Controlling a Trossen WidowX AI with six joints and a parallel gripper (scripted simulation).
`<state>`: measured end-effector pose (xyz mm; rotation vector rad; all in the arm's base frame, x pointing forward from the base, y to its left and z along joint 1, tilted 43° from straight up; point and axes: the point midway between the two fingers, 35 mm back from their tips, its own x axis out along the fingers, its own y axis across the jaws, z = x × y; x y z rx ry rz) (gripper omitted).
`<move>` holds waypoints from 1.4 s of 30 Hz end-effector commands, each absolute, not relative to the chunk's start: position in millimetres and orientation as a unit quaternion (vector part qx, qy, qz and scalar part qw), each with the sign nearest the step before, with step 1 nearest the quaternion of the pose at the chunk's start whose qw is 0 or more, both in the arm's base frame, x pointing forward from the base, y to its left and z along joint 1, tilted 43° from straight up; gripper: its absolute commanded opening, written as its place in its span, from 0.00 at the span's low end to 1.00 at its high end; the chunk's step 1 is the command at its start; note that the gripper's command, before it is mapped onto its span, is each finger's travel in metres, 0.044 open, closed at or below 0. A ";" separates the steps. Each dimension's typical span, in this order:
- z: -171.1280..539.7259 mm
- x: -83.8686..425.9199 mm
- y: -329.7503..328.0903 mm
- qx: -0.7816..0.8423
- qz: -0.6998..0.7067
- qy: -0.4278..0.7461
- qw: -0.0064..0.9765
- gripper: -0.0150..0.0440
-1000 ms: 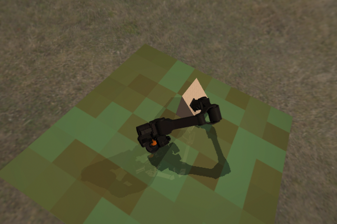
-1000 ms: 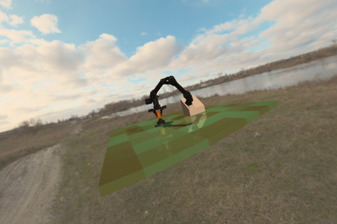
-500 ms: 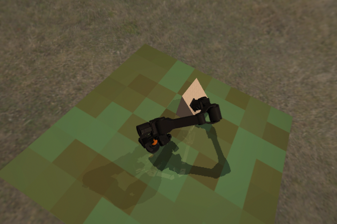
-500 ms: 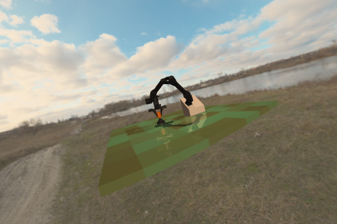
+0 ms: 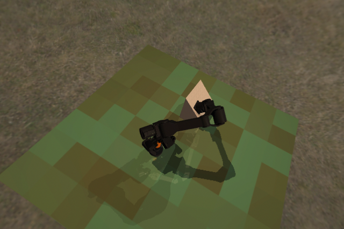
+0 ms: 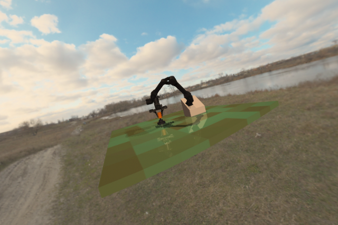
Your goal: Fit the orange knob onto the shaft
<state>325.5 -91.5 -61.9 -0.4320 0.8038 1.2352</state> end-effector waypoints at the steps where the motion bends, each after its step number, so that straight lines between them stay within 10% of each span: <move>1: -62.1 328.4 -92.7 -0.200 0.558 0.362 0.719 0.25; 42: -63.7 326.7 -89.7 -0.274 0.593 0.301 0.694 0.25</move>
